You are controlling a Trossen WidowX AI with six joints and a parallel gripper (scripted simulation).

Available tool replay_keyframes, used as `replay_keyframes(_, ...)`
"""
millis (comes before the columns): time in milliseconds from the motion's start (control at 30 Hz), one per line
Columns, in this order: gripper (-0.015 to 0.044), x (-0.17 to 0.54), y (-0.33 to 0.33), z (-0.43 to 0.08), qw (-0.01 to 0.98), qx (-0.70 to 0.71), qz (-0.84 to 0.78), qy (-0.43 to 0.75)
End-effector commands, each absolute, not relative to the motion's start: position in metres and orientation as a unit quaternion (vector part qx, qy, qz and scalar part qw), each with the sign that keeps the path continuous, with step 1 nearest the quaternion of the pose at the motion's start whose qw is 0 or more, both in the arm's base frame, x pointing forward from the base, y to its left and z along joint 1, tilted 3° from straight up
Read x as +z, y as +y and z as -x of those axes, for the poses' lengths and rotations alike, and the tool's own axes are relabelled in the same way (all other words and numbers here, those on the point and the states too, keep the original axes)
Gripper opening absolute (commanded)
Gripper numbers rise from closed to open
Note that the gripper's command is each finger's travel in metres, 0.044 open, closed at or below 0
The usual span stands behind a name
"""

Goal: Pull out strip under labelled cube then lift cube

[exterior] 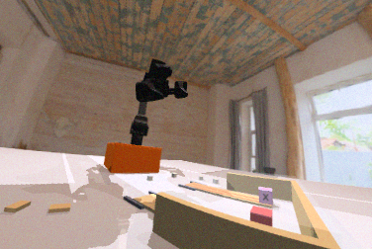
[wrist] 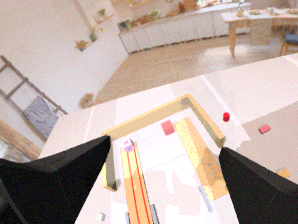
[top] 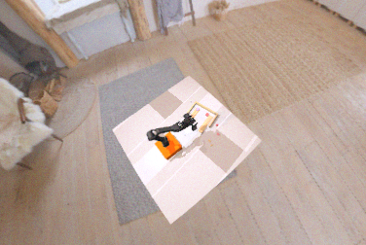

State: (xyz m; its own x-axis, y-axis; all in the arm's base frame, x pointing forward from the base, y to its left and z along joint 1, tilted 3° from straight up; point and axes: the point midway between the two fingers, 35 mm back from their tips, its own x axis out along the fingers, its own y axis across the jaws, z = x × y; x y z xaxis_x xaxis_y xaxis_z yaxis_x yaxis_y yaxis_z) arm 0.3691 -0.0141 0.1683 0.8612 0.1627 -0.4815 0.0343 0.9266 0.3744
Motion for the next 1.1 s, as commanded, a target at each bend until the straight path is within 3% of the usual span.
replay_keyframes(0, 0.0400, 0.130, 0.021, -0.345, 0.952, 0.050, -0.076, 0.292)
replay_keyframes(100, 0.0400, 0.105, 0.040, -0.326, 0.948, 0.065, 0.005, 0.311)
replay_keyframes(467, 0.0400, 0.103, 0.041, -0.324, 0.948, 0.066, 0.011, 0.312)
replay_keyframes(967, 0.0006, 0.030, 0.096, -0.363, 0.786, 0.116, 0.073, 0.604)
replay_keyframes(1067, 0.0000, 0.012, 0.108, -0.363, 0.736, 0.123, 0.090, 0.660)
